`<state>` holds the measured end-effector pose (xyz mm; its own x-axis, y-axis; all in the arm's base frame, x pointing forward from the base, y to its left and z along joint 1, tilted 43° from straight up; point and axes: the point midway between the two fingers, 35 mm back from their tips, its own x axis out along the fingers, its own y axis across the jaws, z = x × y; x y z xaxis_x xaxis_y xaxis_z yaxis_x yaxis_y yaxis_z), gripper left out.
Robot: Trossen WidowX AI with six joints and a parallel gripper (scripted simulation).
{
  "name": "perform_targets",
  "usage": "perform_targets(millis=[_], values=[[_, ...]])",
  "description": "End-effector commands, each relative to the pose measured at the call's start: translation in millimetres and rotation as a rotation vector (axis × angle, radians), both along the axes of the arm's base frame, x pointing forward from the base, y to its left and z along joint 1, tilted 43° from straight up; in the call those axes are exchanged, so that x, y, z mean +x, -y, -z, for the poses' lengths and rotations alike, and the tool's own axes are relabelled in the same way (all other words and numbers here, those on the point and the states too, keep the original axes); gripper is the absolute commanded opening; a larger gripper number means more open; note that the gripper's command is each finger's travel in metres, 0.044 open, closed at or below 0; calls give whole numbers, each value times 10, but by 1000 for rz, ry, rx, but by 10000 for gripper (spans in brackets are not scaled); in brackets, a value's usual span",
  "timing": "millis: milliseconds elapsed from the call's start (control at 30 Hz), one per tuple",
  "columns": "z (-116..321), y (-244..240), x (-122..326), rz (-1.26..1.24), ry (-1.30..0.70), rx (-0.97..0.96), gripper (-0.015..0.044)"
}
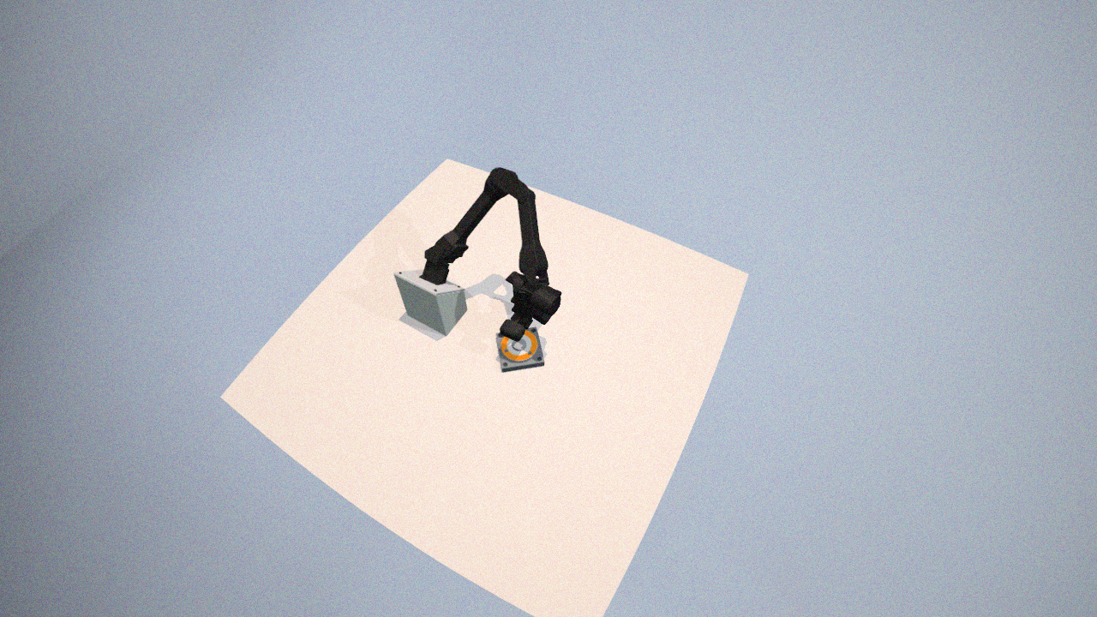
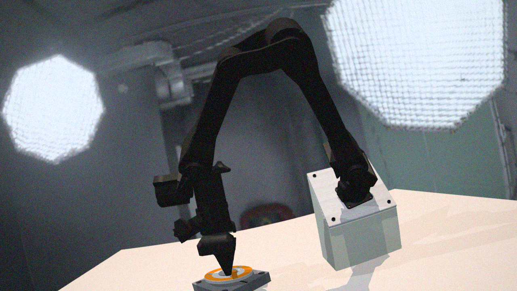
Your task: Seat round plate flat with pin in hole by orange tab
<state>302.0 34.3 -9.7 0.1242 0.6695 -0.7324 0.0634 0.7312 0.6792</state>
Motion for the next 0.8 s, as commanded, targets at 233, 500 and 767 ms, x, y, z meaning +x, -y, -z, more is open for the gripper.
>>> perform_targets(millis=[233,500,767], values=[[38,-6,-82,-4,-19,-2,0],[41,-4,-105,-4,-19,-2,0],[56,0,-137,-4,-20,-2,0]])
